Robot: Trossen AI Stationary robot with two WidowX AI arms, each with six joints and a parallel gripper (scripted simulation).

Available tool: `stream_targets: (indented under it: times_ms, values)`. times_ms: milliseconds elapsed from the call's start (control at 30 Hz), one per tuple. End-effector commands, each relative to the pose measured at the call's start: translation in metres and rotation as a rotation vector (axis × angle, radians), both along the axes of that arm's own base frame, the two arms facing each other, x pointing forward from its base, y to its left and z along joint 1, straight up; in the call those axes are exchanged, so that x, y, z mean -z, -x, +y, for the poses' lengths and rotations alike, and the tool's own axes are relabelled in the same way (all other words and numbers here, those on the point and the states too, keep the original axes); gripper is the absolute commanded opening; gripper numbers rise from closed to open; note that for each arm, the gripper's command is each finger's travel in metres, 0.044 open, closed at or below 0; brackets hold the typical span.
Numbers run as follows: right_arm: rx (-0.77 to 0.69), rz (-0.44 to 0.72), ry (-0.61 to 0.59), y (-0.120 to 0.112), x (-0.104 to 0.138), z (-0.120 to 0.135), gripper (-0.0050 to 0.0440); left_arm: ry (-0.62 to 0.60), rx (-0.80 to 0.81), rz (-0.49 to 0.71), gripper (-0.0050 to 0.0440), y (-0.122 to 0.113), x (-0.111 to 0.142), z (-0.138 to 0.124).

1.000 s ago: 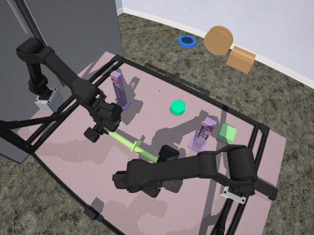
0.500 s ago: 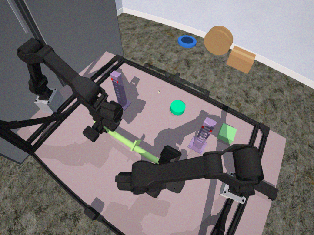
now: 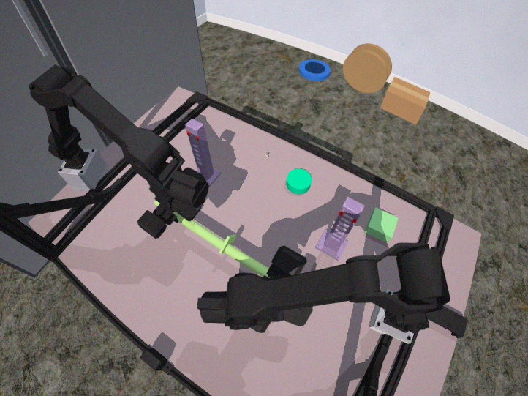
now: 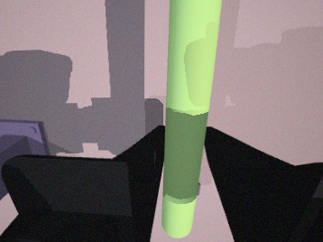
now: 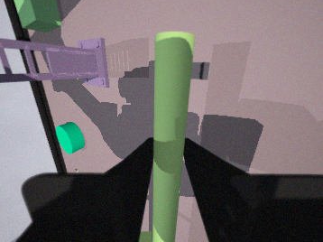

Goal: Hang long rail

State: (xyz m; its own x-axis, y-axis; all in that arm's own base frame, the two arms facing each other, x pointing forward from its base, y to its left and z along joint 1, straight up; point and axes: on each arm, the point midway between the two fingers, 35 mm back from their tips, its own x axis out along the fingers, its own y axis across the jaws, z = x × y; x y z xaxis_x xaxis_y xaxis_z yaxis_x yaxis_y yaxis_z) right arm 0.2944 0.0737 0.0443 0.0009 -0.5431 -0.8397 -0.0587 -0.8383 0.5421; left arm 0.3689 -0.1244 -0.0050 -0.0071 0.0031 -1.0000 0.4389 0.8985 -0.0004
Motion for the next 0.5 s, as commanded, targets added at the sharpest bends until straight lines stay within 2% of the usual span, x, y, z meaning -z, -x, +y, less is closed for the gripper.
stream_targets:
  times_ms: [0, 333, 467]
  values:
    - [0.004, -0.016, 0.007, 0.002, 0.006, -0.001, 0.0, -0.015, 0.0, 0.01, 0.0, -0.002, -0.001, 0.0]
    - [0.003, -0.083, 0.006, 0.001, 0.027, 0.0, 0.0, -0.041, 0.001, 0.076, 0.0, -0.002, 0.001, -0.001]
    - [0.003, -0.088, 0.006, 0.001, 0.029, 0.0, 0.0, -0.043, 0.001, 0.08, 0.0, -0.002, 0.001, -0.001]
